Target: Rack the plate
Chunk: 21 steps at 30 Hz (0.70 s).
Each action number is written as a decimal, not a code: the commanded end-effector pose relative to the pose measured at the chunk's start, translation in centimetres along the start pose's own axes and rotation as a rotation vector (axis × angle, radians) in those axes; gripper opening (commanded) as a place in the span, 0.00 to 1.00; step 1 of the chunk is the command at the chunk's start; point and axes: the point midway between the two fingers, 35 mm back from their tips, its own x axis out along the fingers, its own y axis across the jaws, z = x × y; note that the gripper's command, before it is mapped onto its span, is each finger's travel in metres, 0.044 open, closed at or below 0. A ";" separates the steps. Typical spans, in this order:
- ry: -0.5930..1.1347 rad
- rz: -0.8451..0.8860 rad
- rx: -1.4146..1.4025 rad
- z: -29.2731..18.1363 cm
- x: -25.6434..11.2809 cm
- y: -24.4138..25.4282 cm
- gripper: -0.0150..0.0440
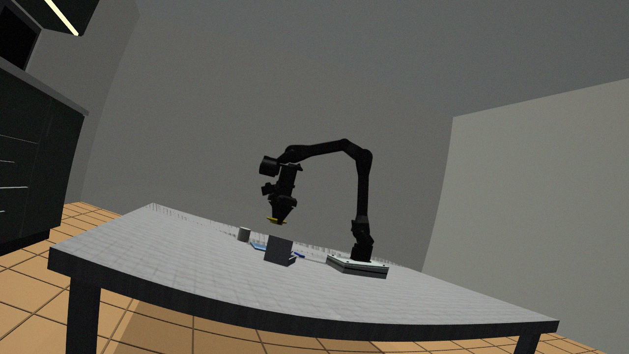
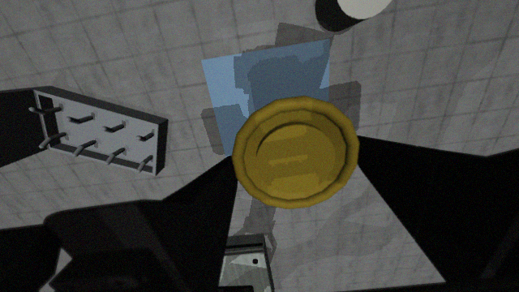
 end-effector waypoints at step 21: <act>-0.002 0.001 0.005 0.2 -7.7 0.1 0.25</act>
